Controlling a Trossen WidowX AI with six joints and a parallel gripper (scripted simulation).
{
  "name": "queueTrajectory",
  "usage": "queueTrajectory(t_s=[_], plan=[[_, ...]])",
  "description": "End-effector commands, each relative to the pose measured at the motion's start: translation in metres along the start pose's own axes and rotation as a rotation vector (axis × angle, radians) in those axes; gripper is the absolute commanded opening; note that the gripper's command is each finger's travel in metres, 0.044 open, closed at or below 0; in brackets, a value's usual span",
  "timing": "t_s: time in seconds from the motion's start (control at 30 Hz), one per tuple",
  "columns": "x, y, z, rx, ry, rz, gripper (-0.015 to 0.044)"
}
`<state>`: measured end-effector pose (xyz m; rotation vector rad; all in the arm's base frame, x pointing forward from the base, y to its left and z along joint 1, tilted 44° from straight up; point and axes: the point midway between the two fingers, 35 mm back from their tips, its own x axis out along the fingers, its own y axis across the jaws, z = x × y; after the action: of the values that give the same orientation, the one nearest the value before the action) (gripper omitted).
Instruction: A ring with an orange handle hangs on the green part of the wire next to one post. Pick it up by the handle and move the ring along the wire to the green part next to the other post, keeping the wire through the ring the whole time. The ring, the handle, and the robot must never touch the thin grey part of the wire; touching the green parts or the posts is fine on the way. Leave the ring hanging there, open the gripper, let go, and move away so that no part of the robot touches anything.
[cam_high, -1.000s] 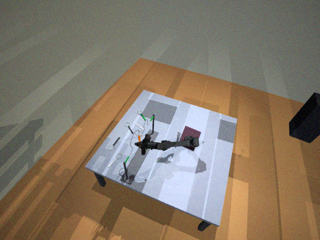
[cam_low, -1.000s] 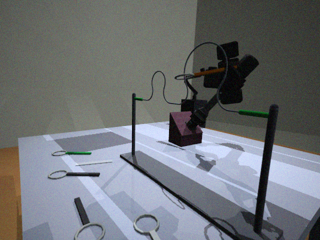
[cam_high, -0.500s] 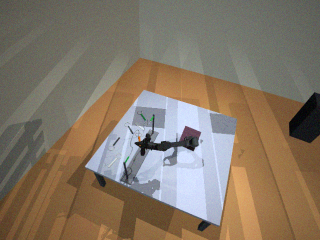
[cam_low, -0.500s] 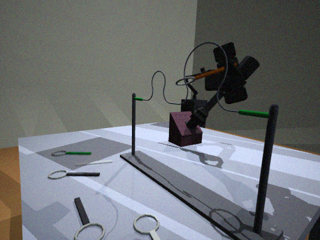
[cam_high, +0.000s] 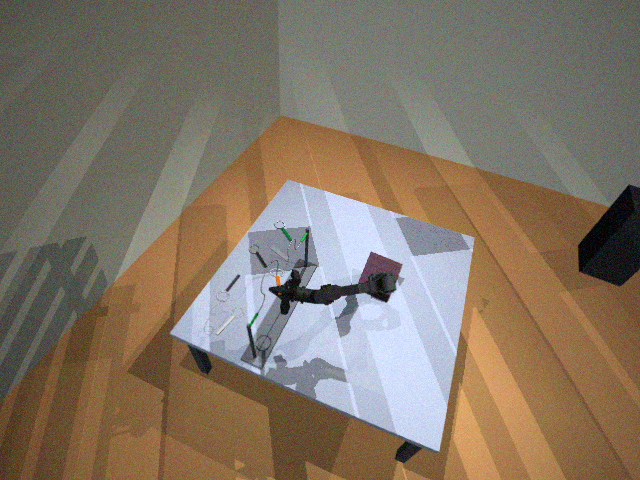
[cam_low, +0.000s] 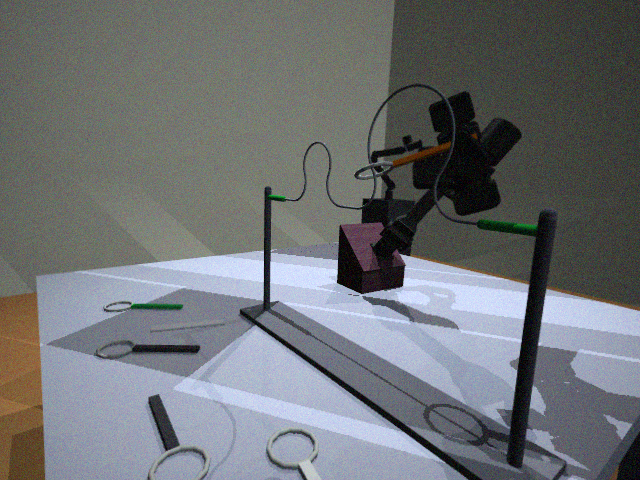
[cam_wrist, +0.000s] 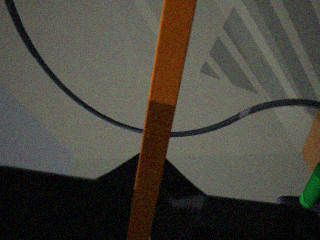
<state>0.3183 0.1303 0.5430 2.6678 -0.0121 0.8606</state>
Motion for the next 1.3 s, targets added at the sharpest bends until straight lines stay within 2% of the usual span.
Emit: queueTrajectory(t_s=[0.0, 0.63, 1.27], plan=[[-0.001, -0.009, 0.001, -0.035, 0.001, -0.015, -0.015], [-0.014, -0.066, 0.012, -0.345, 0.042, -0.191, -0.015], [-0.042, -0.121, 0.049, -0.748, 0.094, -0.423, -0.015]])
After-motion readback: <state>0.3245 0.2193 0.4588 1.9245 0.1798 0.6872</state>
